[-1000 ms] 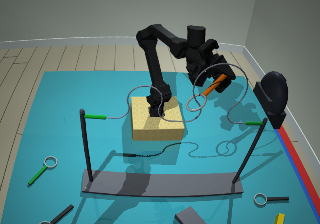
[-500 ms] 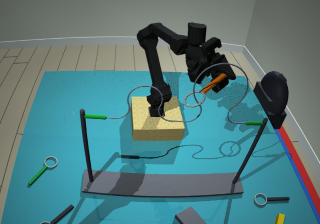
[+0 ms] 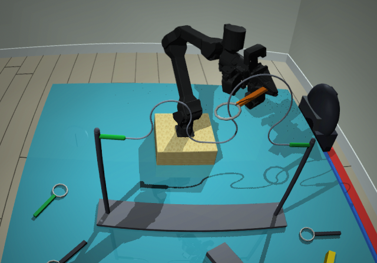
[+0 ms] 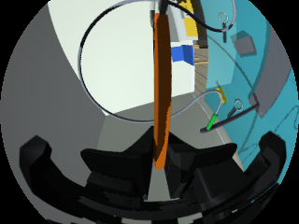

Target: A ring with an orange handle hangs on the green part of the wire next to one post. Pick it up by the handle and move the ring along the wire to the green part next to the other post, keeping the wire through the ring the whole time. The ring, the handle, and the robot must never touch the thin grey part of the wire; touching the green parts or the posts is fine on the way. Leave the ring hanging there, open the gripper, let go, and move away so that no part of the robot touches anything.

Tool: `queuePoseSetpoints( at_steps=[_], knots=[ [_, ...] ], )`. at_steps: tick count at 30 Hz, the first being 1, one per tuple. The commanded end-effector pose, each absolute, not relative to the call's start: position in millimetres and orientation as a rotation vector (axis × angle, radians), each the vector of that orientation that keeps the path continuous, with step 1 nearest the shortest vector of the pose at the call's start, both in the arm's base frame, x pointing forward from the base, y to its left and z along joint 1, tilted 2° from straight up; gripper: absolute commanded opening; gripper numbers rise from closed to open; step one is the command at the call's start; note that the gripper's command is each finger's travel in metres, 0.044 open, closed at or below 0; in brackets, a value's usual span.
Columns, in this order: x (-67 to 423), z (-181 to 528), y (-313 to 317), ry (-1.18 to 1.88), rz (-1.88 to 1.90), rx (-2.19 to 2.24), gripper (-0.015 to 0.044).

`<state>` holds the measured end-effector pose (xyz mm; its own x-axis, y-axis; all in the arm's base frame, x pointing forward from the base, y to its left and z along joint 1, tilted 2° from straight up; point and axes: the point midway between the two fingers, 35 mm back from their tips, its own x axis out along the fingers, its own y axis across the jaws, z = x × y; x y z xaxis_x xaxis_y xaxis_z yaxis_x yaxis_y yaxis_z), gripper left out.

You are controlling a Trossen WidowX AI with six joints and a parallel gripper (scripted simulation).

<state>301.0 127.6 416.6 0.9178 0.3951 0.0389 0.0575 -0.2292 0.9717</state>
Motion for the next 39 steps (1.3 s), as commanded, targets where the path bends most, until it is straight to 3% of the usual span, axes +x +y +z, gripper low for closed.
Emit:
queuePoseSetpoints(
  at_steps=[1,39],
  knots=[
    [301,418,129,0.347,0.316,1.734,-0.0150],
    [301,401,129,0.408,0.163,1.282,-0.0150]
  ],
)
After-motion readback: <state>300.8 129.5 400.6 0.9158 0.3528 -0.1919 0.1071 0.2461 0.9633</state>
